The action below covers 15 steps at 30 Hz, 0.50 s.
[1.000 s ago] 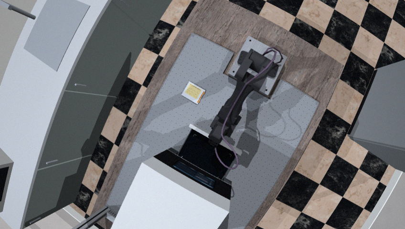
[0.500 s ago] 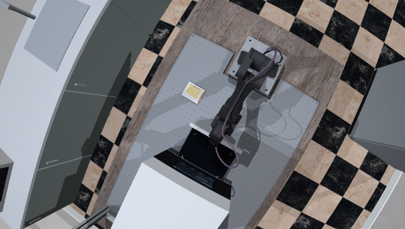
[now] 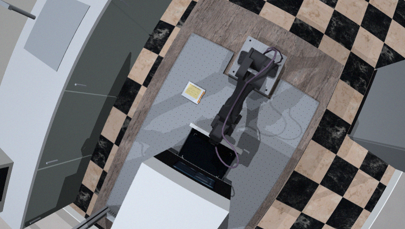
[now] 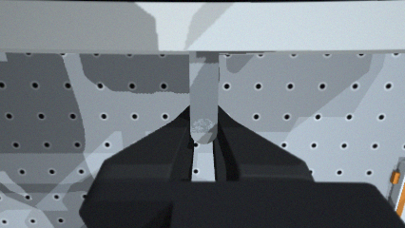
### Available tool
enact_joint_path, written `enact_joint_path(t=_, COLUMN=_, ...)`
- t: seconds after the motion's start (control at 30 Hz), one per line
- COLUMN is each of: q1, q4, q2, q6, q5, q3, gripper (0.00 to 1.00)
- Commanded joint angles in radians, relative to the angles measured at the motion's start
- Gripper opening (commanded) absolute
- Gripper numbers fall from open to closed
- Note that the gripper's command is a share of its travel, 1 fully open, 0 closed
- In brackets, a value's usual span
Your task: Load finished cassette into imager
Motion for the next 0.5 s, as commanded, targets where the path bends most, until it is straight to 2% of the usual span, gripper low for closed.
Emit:
enact_joint_path(t=0.0, q1=-0.009, q4=-0.064, q2=-0.041, q6=-0.009, q5=-0.006, q3=0.012, gripper=0.0)
enact_joint_path(t=0.33, q1=-0.009, q4=-0.064, q2=-0.041, q6=-0.009, q5=-0.006, q3=0.012, gripper=0.0)
enact_joint_path(t=0.4, q1=-0.006, q4=-0.151, q2=0.014, q6=-0.011, q5=0.001, q3=0.082, gripper=0.0)
enact_joint_path(t=0.47, q1=-0.006, q4=-0.166, q2=0.003, q6=-0.012, q5=0.001, q3=0.086, gripper=0.0)
